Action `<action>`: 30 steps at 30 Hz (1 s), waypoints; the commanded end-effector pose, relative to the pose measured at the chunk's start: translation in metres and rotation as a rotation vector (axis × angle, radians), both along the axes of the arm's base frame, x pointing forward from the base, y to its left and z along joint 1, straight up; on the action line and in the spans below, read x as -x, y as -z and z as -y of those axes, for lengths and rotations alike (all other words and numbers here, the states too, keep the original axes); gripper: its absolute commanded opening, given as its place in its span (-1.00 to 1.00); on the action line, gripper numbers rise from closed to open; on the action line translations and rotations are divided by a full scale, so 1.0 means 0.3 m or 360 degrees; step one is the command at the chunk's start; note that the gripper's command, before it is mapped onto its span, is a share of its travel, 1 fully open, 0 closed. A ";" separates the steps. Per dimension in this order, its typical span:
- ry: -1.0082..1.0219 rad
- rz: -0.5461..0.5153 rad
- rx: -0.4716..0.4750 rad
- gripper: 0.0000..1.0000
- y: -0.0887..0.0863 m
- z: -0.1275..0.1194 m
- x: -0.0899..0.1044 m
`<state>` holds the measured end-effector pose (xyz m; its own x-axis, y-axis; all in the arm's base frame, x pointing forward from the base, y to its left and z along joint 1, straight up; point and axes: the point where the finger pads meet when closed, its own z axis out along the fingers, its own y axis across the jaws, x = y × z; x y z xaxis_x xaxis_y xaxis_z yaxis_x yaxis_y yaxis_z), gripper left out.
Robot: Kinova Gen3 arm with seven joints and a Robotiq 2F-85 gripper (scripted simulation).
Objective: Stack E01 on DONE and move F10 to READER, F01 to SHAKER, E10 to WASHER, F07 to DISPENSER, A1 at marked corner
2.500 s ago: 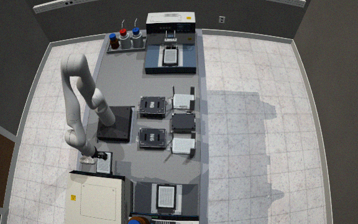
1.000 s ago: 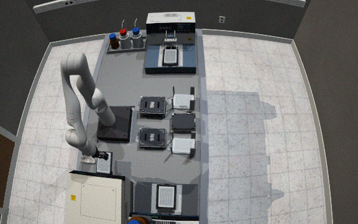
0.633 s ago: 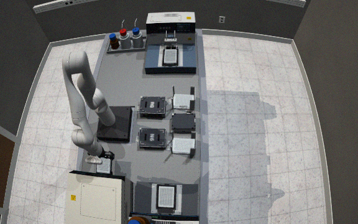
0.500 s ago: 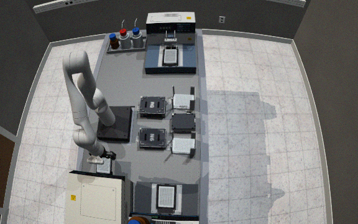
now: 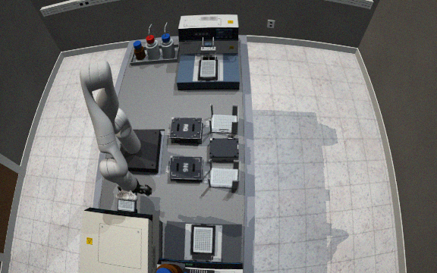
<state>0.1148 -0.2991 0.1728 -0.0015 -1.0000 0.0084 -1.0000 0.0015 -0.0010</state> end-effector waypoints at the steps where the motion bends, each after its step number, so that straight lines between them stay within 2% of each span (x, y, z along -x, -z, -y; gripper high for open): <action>1: -0.0006 -0.0004 -0.0009 1.00 0.001 -0.005 -0.039; 30: 0.0006 -0.0002 -0.0011 1.00 0.002 -0.009 -0.338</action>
